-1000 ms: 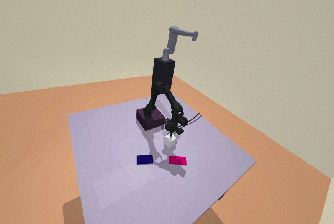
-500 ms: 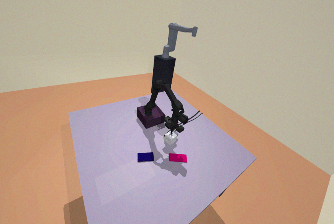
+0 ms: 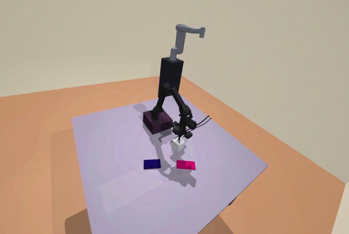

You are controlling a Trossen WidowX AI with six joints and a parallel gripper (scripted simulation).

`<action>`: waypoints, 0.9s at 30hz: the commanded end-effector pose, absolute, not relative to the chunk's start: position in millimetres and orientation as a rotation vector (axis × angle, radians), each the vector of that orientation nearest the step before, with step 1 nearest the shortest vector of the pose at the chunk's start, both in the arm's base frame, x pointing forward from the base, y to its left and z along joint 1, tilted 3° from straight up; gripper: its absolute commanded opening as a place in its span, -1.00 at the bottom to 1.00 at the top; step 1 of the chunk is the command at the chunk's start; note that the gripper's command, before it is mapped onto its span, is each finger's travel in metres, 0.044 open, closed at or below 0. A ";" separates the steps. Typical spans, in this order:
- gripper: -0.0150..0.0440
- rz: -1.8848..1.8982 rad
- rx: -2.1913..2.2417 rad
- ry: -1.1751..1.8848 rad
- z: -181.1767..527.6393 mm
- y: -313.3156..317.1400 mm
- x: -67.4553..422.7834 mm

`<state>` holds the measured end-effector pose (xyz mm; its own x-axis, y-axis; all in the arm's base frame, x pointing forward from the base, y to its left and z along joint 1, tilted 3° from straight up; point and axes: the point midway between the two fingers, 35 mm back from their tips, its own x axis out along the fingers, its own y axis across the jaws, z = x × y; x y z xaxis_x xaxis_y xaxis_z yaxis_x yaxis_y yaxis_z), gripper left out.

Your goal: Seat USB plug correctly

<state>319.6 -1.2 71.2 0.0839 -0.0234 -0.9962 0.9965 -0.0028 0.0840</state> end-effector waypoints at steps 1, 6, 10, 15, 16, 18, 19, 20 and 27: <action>-0.49 -1.166 1.233 1.124 70.2 -1.8 319.7; -0.49 -1.166 1.233 1.124 69.6 -1.8 319.7; -0.49 -1.166 1.233 1.124 69.1 -1.7 319.8; -0.49 -1.166 1.233 1.124 68.5 -1.7 319.8; -0.49 -1.166 1.233 1.124 68.4 -1.7 319.8; -0.49 -1.166 1.233 1.124 68.1 -1.7 319.8; -0.49 -1.166 1.233 1.124 68.0 -1.7 319.9; -0.49 -1.166 1.233 1.124 67.9 -1.7 319.9; -0.49 -1.166 1.233 1.124 67.0 -1.7 319.9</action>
